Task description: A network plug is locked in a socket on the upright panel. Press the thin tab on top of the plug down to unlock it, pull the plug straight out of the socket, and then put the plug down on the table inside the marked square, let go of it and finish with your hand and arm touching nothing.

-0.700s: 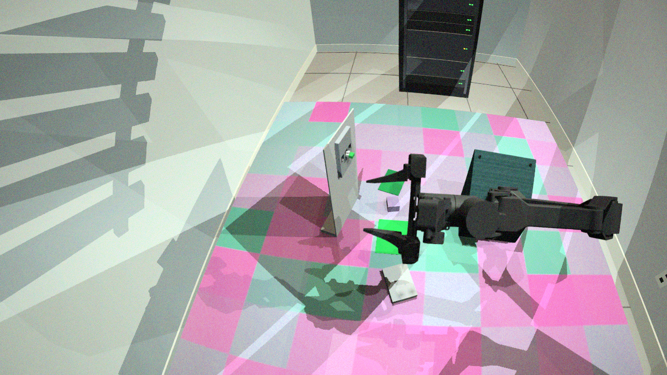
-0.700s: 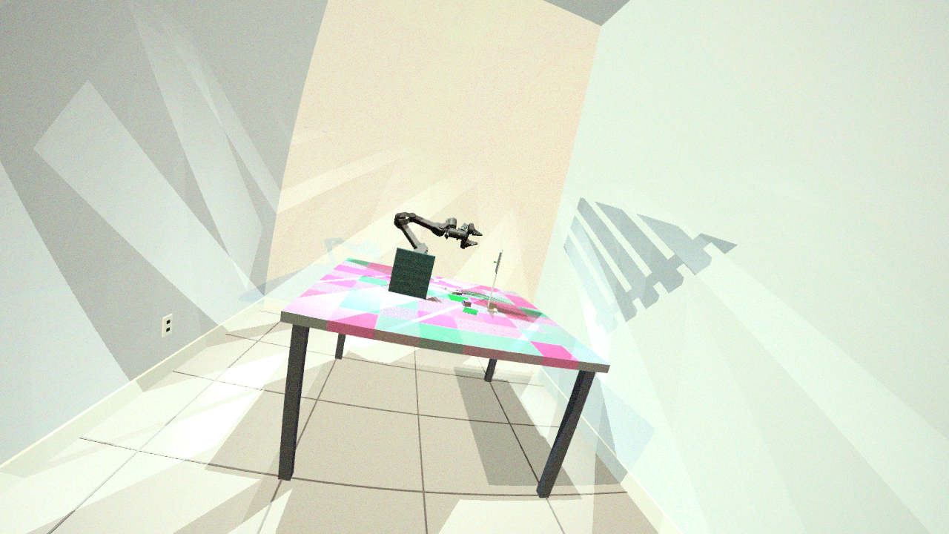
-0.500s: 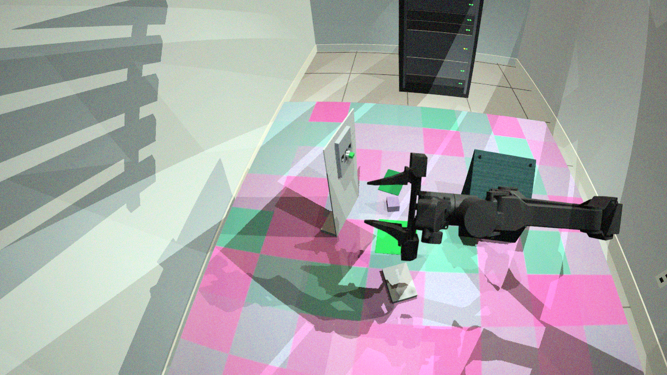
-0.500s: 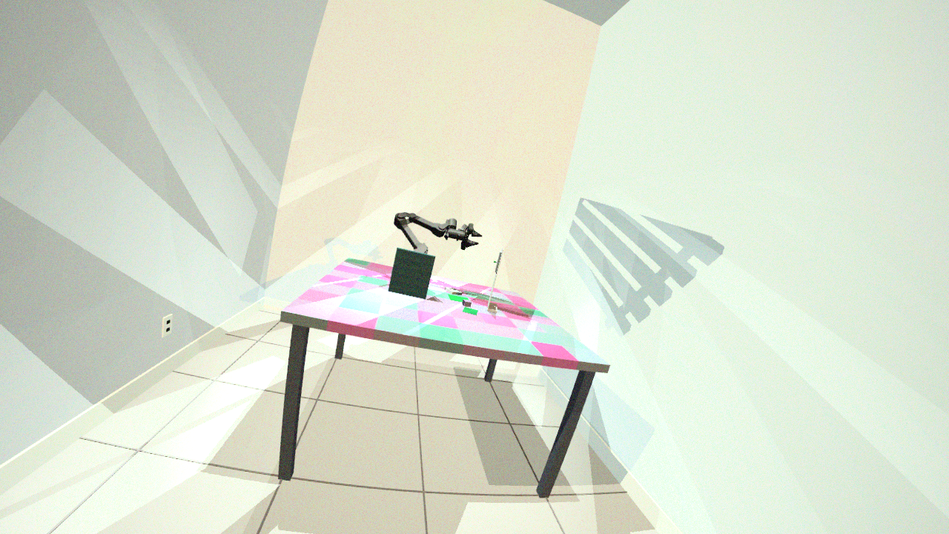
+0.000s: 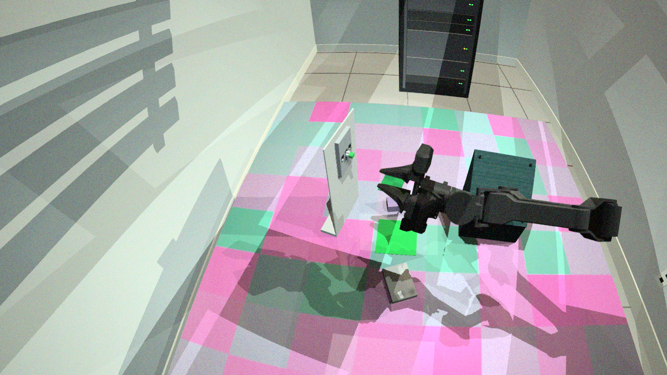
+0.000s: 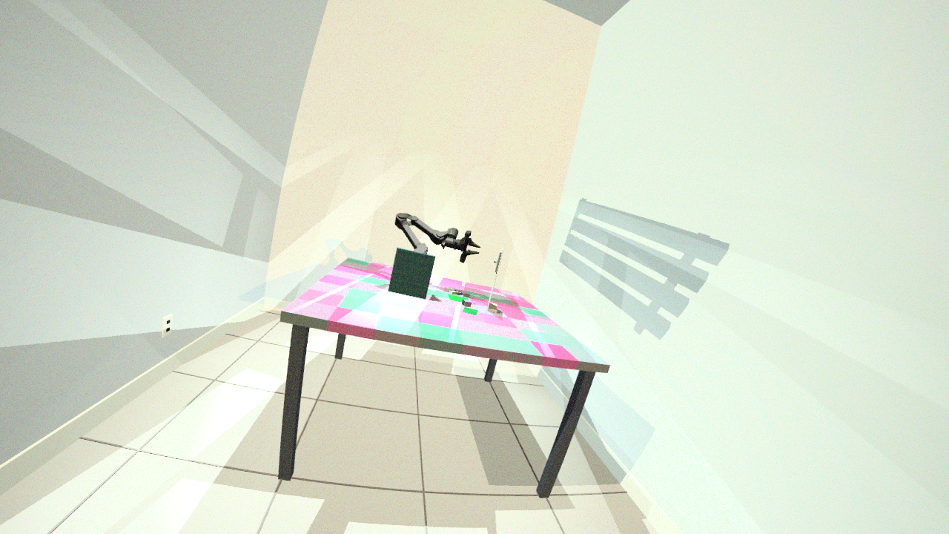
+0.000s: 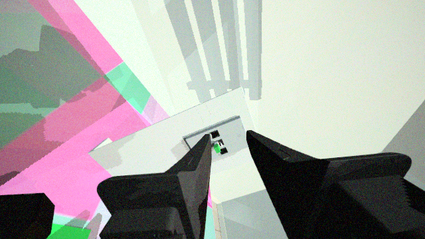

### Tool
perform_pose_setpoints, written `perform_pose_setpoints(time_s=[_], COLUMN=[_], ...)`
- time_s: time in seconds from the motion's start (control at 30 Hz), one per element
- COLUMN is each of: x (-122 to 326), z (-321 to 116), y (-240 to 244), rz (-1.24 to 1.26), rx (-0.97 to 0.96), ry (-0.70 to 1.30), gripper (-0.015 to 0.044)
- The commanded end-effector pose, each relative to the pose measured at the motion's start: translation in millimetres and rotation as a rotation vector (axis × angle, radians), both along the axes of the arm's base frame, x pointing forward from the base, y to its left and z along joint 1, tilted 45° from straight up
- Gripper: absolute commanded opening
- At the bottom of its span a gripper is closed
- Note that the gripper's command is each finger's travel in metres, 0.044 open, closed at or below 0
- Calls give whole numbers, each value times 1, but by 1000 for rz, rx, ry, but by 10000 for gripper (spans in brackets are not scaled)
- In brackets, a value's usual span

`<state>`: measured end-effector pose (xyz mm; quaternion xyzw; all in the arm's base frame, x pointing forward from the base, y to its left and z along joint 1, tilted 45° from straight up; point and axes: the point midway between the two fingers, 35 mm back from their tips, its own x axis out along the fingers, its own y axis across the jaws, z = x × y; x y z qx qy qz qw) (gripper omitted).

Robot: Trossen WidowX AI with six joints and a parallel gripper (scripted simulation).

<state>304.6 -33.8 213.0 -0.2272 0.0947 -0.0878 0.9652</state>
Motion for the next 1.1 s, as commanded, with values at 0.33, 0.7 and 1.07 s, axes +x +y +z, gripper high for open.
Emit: perform_pose_setpoints(time_s=[0.33,0.7,1.07], x=[-25,-10,17], z=[-77,-76,-79], y=[-24,-26,-31], rz=[-83,-83,-83], rx=[-287,-287,-287], ry=[244,243,242], gripper=[156,156,156])
